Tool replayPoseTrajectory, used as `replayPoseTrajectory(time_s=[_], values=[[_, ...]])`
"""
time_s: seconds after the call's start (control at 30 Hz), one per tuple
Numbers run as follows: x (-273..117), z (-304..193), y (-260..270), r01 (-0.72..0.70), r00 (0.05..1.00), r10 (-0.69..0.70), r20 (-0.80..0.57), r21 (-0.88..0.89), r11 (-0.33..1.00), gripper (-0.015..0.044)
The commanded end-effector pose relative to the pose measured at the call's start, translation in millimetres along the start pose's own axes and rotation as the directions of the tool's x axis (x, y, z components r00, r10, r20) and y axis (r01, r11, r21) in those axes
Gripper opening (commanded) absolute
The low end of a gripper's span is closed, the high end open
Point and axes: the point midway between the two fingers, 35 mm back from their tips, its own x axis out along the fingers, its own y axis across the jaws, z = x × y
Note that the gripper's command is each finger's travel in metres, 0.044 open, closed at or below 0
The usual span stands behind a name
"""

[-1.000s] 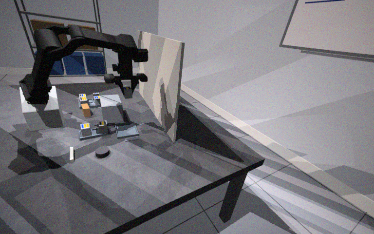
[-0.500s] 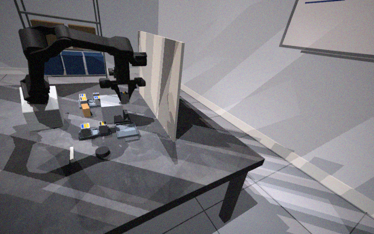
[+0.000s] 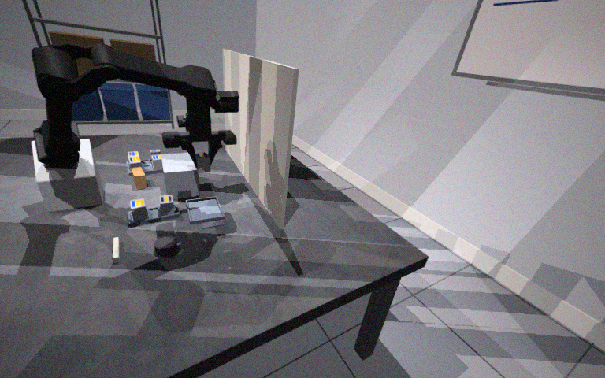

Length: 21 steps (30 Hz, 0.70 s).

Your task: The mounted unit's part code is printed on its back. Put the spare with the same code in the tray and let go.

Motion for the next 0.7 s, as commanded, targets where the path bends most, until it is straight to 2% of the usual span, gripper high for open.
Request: replayPoseTrajectory(time_s=[0.0,0.67], values=[[4,1,0,-0.002,1.000,0.002,0.002,-0.006,1.000,0.0000],[25,1,-3,-0.002,1.000,0.002,0.005,-0.005,1.000,0.0000]])
